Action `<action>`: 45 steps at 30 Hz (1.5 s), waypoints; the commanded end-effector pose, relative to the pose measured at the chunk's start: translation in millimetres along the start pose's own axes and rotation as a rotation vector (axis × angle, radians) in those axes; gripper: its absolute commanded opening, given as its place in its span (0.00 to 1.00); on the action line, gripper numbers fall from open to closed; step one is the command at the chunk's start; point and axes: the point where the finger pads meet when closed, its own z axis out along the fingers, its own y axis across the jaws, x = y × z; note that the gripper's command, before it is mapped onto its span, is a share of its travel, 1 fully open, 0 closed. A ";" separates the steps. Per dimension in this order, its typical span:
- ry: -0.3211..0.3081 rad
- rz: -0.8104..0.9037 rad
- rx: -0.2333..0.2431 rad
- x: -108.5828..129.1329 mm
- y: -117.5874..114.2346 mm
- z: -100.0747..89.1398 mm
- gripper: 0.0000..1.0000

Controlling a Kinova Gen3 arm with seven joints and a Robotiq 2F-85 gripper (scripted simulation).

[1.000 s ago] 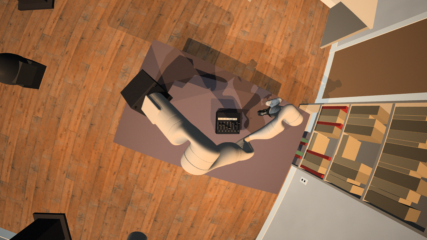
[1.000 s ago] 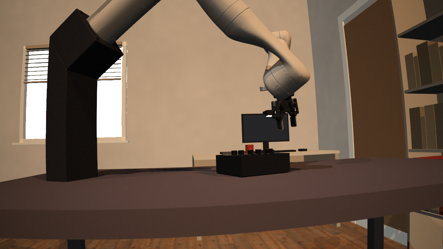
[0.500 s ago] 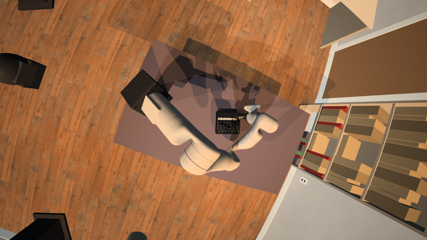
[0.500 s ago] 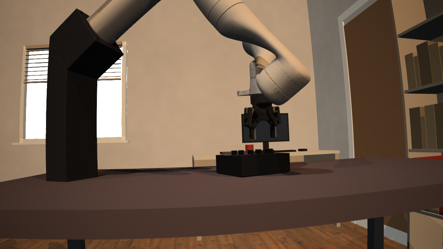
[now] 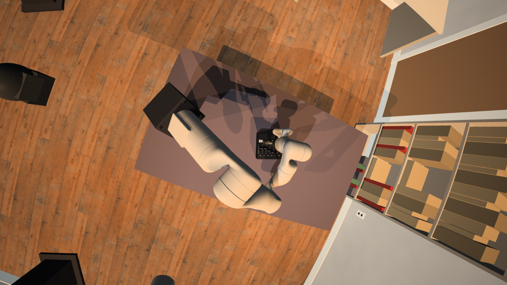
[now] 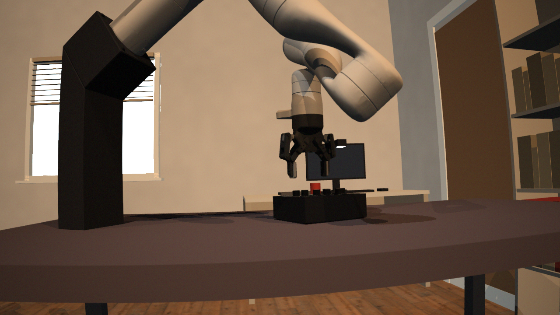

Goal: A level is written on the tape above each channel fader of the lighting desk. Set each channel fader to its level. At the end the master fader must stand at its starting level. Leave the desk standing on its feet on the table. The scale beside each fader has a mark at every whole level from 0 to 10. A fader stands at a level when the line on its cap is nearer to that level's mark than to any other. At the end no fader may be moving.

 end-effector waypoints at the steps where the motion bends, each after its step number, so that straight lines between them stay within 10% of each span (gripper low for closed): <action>1: -0.014 0.003 -0.003 -6.9 -9.0 -3.4 1.00; 40: -0.054 0.058 0.023 -18.7 -65.8 -17.2 1.00; 41: -0.054 0.058 0.023 -18.7 -65.8 -17.2 0.00; 45: -0.054 0.058 0.023 -18.7 -65.8 -17.2 0.00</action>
